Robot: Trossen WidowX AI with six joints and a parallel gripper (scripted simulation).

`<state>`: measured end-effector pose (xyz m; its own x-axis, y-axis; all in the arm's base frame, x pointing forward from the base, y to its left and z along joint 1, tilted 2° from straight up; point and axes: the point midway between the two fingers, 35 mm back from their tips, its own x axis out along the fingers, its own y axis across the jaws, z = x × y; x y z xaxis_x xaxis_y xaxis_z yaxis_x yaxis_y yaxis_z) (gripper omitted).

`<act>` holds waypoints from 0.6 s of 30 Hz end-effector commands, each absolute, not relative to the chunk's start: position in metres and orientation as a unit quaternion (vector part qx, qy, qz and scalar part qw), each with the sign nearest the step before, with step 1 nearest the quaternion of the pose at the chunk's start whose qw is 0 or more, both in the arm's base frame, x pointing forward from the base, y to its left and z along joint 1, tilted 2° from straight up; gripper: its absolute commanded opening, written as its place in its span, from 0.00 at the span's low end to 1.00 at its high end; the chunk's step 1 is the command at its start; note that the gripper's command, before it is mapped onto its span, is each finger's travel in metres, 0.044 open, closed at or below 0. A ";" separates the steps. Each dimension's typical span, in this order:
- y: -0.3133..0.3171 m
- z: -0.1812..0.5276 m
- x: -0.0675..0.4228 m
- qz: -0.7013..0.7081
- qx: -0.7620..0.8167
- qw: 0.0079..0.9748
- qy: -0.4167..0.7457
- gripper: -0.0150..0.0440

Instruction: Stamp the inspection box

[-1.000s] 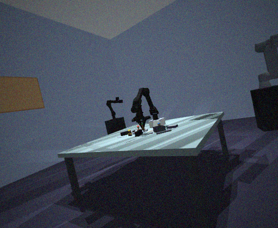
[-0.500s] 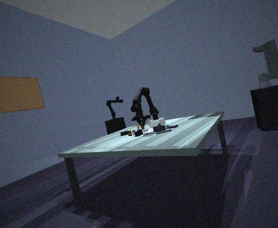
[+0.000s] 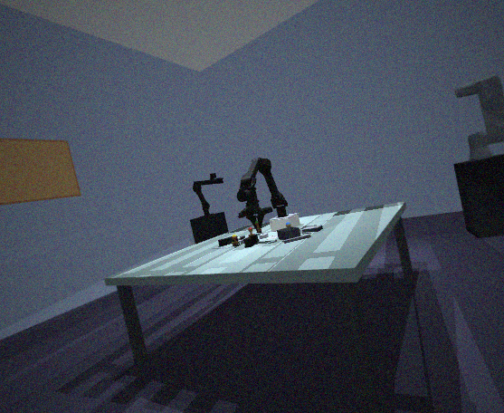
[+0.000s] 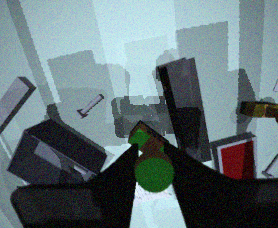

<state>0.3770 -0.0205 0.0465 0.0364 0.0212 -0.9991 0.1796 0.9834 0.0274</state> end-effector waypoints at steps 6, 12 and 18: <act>-0.021 0.053 0.378 -0.054 0.072 0.718 0.690 0.25; -0.021 0.056 0.377 -0.054 0.072 0.718 0.690 0.25; -0.021 0.059 0.377 -0.054 0.072 0.718 0.690 0.25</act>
